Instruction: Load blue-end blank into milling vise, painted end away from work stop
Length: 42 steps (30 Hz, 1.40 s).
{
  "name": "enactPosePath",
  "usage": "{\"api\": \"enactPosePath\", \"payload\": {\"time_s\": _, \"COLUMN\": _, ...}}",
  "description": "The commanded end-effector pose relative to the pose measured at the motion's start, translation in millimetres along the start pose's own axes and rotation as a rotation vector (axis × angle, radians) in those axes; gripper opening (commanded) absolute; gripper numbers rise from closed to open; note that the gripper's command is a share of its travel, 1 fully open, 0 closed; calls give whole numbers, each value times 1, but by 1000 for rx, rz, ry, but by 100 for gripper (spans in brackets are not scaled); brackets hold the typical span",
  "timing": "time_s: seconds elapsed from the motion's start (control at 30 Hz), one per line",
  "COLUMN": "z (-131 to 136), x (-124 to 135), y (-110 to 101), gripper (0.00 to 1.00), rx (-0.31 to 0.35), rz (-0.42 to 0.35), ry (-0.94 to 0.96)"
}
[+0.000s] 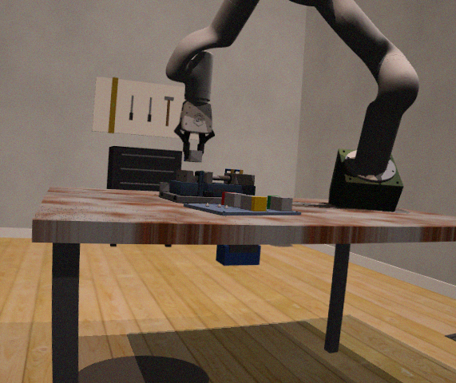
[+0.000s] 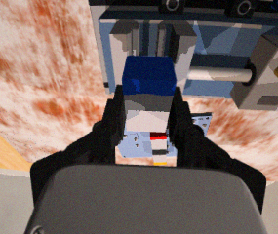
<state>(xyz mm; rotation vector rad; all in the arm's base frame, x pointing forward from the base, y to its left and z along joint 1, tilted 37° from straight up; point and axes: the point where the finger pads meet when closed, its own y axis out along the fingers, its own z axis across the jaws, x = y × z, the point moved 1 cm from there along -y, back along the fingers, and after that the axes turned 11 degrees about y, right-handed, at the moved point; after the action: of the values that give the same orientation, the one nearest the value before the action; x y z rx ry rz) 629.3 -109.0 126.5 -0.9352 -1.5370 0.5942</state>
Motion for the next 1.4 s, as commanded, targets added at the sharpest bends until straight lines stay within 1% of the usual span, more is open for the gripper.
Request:
{"api": "enactPosePath", "payload": {"time_s": 0.0, "z": -4, "x": -4, "y": -1, "gripper": 0, "rx": -1, "rz": 1, "ry": 0}}
{"api": "enactPosePath", "payload": {"time_s": 0.37, "z": -8, "x": -8, "y": 0, "gripper": 0, "rx": -1, "rz": 0, "ry": 0}}
{"api": "enactPosePath", "payload": {"time_s": 0.7, "z": -2, "x": -1, "y": -1, "gripper": 0, "rx": -1, "rz": 0, "ry": 0}}
{"api": "enactPosePath", "payload": {"time_s": 1.37, "z": 1, "x": 2, "y": -1, "gripper": 0, "rx": -1, "rz": 0, "ry": 0}}
